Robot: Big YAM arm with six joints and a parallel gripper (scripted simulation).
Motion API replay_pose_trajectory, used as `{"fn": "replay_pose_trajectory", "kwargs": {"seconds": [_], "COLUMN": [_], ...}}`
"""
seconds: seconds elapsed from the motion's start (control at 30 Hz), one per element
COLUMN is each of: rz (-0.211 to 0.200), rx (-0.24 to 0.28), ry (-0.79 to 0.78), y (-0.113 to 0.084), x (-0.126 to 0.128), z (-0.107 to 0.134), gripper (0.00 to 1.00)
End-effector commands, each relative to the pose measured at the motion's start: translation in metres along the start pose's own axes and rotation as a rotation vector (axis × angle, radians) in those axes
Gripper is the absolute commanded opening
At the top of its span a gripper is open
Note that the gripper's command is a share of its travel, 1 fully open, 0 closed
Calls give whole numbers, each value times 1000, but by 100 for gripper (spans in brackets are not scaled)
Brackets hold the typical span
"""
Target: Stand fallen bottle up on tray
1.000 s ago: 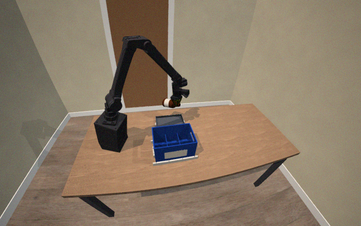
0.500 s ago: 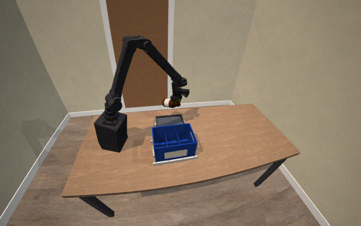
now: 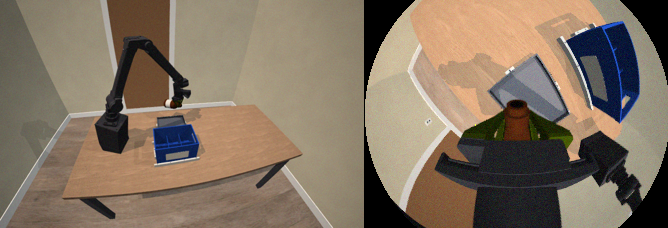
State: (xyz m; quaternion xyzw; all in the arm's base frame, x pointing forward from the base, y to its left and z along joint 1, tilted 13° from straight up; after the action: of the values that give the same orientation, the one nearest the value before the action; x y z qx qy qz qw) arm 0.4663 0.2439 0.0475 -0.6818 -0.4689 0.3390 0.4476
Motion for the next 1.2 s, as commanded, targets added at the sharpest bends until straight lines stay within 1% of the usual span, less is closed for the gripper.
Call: {"fn": "replay_pose_trajectory", "kwargs": {"seconds": [0.0, 0.6, 0.9, 0.93, 1.03, 1.13, 1.17], "rz": [-65, -63, -57, -73, -43, -54, -49], "rx": [-53, -55, -73, -92, -86, -118, -122], "ry": [23, 21, 20, 26, 18, 25, 25], "y": [-30, -30, -29, -36, -26, -32, -30], "x": [13, 13, 14, 21, 10, 17, 16], "z": [-16, -14, -12, -21, -7, -14, -12], "gripper": [0, 0, 0, 0, 0, 0, 0]}}
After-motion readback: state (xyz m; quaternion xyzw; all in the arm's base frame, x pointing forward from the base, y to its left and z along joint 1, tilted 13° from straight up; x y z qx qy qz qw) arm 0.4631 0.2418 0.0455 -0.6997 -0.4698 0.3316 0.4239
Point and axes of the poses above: the point where the finger pads meet when closed, its own y axis out along the fingers, its own x axis across the jaws, z = x × y, the point moved 3 cm from there along -y, back along the fingers, and after that the axes turned 14 degrees about -y, right-handed, at the moved point
